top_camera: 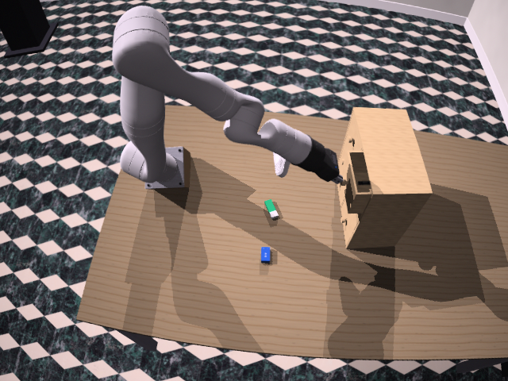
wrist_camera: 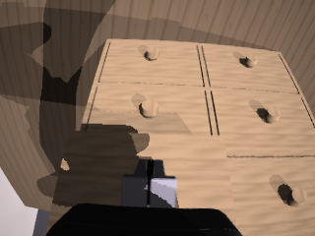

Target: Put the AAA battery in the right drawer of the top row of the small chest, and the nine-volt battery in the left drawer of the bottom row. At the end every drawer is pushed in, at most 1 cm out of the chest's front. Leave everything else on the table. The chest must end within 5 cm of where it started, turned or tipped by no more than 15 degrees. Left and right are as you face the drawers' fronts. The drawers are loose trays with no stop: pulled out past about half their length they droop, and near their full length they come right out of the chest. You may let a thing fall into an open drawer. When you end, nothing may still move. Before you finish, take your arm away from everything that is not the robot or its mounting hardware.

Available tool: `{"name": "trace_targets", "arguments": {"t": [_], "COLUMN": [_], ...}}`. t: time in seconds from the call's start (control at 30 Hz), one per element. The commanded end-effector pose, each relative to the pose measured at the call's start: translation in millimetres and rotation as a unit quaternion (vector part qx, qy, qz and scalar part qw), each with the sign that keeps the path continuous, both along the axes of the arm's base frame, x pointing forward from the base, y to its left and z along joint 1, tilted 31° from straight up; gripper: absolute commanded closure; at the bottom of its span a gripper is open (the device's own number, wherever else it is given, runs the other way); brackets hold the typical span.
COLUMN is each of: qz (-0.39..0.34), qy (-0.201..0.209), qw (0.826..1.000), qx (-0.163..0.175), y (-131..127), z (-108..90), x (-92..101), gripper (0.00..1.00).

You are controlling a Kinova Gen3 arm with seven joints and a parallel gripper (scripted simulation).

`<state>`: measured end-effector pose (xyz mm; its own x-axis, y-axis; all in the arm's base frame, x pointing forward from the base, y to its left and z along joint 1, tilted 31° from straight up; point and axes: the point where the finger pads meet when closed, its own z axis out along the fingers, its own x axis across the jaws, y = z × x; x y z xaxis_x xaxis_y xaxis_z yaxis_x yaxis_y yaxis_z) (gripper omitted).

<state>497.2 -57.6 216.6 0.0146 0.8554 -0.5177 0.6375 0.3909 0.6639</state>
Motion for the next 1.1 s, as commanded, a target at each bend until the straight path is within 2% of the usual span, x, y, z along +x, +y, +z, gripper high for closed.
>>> {"name": "trace_targets", "arguments": {"t": [0.0,0.3,1.07], "qz": [-0.005,-0.005,-0.005], "qy": [-0.001,-0.001,-0.001], "qw": [1.0,1.0,1.0], "qx": [-0.003,-0.003,-0.003], "y": [-5.3,-5.6,-5.9], "z": [0.6,0.8,1.1], "x": [6.7,23.1,39.2], "gripper": [1.0,1.0,1.0]}}
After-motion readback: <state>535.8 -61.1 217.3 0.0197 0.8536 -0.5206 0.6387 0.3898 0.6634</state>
